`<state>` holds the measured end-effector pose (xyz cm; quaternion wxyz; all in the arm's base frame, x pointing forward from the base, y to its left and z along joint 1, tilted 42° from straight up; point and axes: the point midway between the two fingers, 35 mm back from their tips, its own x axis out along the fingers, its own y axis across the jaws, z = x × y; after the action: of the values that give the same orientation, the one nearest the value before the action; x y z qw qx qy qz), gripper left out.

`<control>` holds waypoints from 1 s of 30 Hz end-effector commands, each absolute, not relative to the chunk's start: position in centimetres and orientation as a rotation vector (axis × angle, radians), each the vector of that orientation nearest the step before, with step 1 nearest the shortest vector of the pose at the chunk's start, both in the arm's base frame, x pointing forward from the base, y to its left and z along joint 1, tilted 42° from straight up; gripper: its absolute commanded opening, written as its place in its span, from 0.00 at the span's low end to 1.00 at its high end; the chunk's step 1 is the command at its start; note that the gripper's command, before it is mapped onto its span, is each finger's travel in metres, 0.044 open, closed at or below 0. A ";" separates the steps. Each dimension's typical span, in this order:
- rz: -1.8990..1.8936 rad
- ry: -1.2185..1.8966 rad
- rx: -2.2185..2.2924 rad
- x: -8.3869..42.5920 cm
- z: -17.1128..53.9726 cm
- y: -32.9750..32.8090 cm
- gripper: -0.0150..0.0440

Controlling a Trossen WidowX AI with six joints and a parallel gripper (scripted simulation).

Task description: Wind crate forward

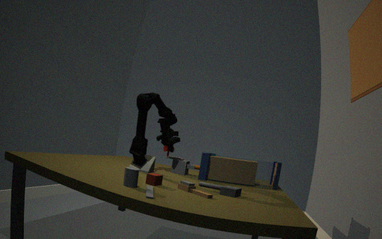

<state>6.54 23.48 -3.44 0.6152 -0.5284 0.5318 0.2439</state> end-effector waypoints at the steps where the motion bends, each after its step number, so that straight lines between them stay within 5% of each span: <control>1: 0.532 1.211 -1.241 7.6 -3.0 22.6 0.25; 30: 0.529 1.209 -1.243 12.2 -1.4 21.7 0.25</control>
<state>10.81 21.98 -1.61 0.6089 -0.5344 0.5337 0.2426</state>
